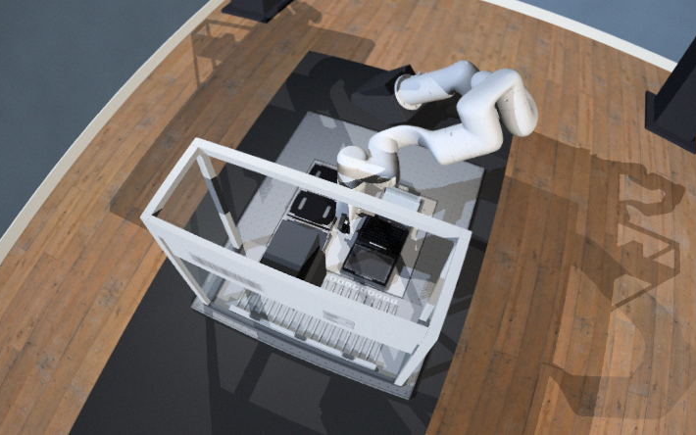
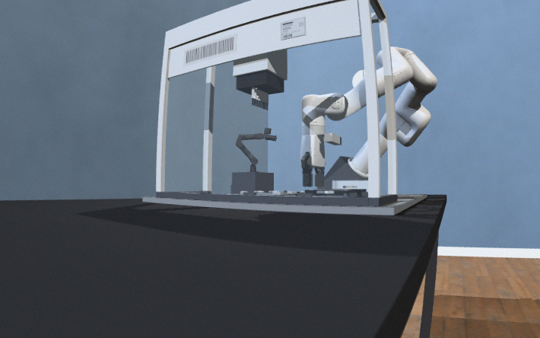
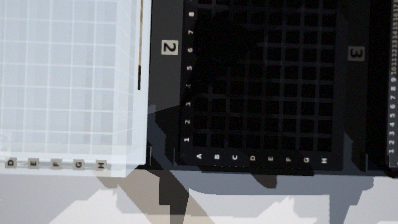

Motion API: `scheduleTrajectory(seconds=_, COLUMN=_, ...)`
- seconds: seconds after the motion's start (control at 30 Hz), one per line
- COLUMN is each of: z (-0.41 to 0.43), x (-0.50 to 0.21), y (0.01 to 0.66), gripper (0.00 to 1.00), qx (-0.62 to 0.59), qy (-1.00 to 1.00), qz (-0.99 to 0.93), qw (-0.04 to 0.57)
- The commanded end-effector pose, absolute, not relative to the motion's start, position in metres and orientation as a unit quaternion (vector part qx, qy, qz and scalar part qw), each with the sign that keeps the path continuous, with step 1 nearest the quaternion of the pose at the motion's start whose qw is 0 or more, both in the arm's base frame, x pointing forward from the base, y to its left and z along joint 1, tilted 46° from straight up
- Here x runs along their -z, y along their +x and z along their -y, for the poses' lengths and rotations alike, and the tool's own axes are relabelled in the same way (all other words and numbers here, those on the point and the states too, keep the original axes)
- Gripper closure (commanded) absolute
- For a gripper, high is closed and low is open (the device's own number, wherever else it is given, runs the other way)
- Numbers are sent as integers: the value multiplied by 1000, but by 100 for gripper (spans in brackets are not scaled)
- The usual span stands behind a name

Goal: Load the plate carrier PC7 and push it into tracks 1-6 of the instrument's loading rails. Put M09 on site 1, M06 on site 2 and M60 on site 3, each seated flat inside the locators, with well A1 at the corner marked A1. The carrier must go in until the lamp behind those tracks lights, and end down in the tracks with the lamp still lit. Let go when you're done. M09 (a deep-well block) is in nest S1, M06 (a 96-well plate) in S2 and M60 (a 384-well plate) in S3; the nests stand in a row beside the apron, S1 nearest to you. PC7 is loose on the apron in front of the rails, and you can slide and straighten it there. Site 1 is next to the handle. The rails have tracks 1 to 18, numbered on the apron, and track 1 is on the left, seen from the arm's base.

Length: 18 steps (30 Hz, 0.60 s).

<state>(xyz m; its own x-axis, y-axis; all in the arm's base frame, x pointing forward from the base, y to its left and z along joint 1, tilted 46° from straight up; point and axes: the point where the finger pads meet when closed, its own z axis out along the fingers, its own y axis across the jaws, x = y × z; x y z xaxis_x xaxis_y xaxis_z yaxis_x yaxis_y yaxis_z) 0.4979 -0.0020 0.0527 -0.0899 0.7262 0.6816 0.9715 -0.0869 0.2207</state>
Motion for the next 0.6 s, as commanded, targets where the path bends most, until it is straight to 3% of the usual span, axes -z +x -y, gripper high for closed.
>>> scheduleTrajectory(seconds=0.0, z=1, x=-50, y=500, gripper=0, qx=347, qy=-652, qz=651, qw=175)
scheduleTrajectory(seconds=0.57, z=-4, x=-45, y=502, gripper=0, qx=347, qy=-652, qz=651, qw=175)
